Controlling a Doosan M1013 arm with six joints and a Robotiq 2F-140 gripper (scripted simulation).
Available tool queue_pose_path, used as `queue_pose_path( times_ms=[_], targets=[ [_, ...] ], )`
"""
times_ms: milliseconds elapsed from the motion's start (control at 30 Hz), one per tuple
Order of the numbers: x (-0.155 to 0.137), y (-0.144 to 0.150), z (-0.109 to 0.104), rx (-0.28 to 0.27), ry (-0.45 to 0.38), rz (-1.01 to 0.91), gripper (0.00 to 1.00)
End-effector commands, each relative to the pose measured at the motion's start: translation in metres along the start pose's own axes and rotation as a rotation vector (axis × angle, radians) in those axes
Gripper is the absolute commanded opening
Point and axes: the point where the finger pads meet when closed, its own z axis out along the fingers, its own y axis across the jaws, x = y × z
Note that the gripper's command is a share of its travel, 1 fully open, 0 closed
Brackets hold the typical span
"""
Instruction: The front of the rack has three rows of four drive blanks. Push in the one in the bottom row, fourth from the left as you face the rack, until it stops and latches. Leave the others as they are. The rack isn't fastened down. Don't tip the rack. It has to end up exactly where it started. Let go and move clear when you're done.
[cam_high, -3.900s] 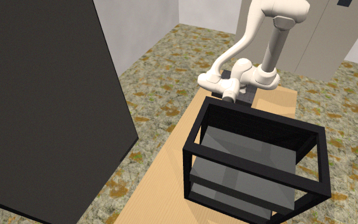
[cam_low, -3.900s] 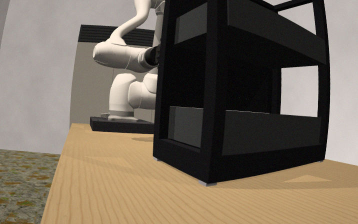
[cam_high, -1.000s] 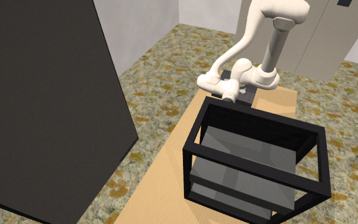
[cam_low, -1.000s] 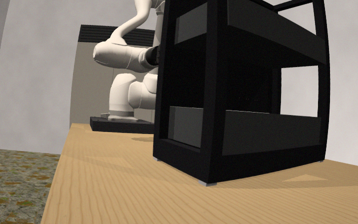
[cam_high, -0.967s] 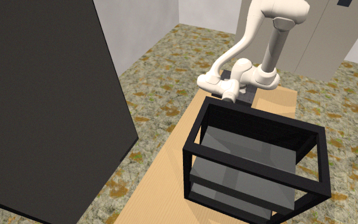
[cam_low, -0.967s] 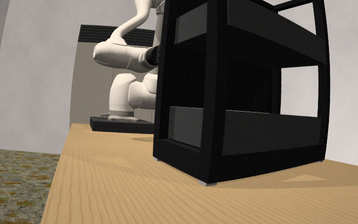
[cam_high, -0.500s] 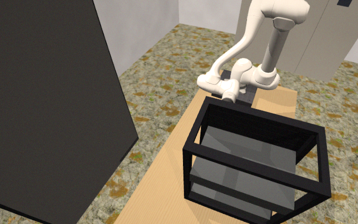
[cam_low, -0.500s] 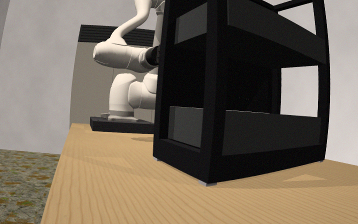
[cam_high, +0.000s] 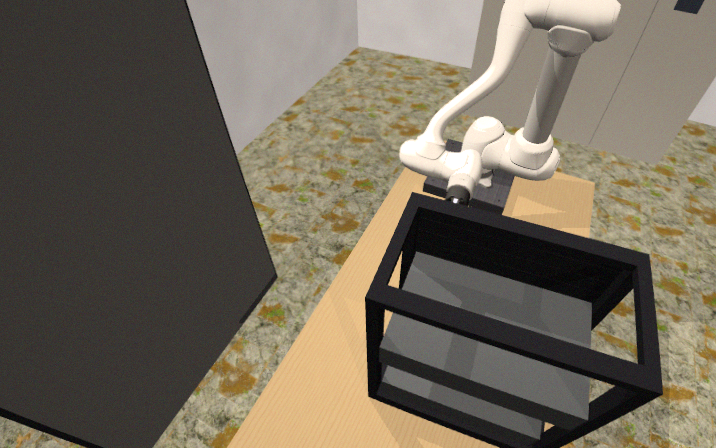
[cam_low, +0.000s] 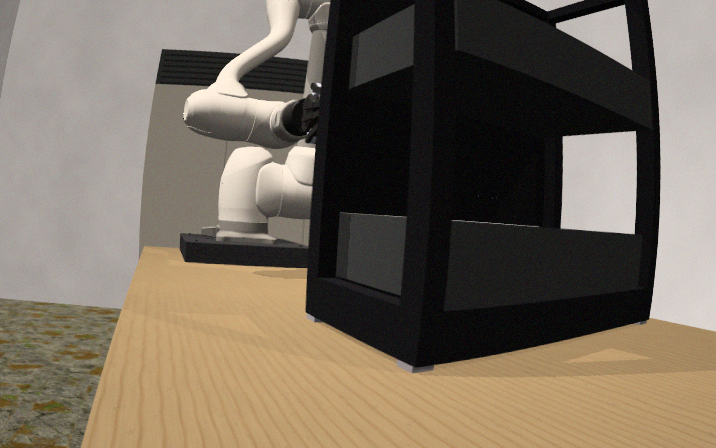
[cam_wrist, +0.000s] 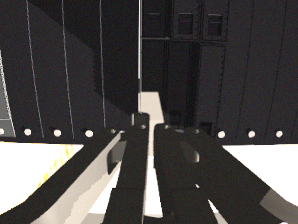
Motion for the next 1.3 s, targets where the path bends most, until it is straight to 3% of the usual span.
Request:
queue_pose_path(
  times_ms=[0, 200, 1267],
  targets=[
    [0.001, 0.002, -0.013, -0.004, 0.005, -0.003, 0.00],
    [0.001, 0.002, -0.024, -0.004, 0.005, -0.003, 0.00],
    [0.001, 0.002, -0.024, -0.004, 0.005, -0.003, 0.00]
  ],
)
